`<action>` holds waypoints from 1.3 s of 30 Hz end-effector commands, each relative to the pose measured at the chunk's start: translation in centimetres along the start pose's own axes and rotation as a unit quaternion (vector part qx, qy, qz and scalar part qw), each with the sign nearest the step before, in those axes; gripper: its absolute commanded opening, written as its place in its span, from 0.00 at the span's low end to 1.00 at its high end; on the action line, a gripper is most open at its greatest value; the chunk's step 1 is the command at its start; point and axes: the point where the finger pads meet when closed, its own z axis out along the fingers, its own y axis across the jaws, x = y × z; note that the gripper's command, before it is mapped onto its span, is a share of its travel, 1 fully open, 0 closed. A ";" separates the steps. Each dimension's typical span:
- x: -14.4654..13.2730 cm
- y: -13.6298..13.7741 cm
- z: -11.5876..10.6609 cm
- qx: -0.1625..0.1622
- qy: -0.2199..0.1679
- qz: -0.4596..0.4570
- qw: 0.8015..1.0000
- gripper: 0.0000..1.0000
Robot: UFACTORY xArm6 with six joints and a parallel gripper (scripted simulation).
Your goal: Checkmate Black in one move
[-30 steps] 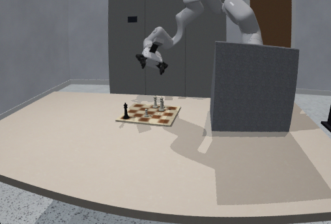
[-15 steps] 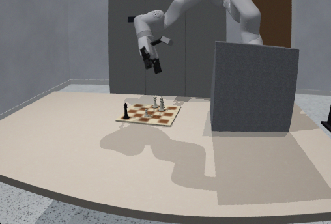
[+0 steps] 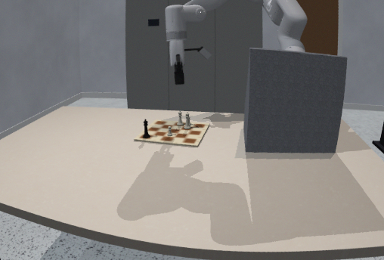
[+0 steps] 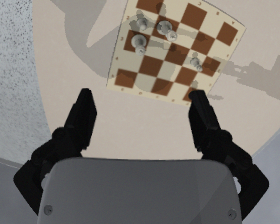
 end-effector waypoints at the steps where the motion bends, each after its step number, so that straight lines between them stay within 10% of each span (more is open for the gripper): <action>1: 0.0 0.4 -0.1 0.032 -0.022 -0.024 0.999 1.00; 19: 0.0 0.5 0.2 0.039 -0.026 -0.030 0.998 1.00; 26: -0.1 0.3 3.6 0.040 -0.025 -0.030 0.998 1.00; 27: -0.1 0.3 3.6 0.040 -0.025 -0.030 0.998 0.42; 39: -0.1 0.3 3.6 0.040 -0.025 -0.030 0.998 0.42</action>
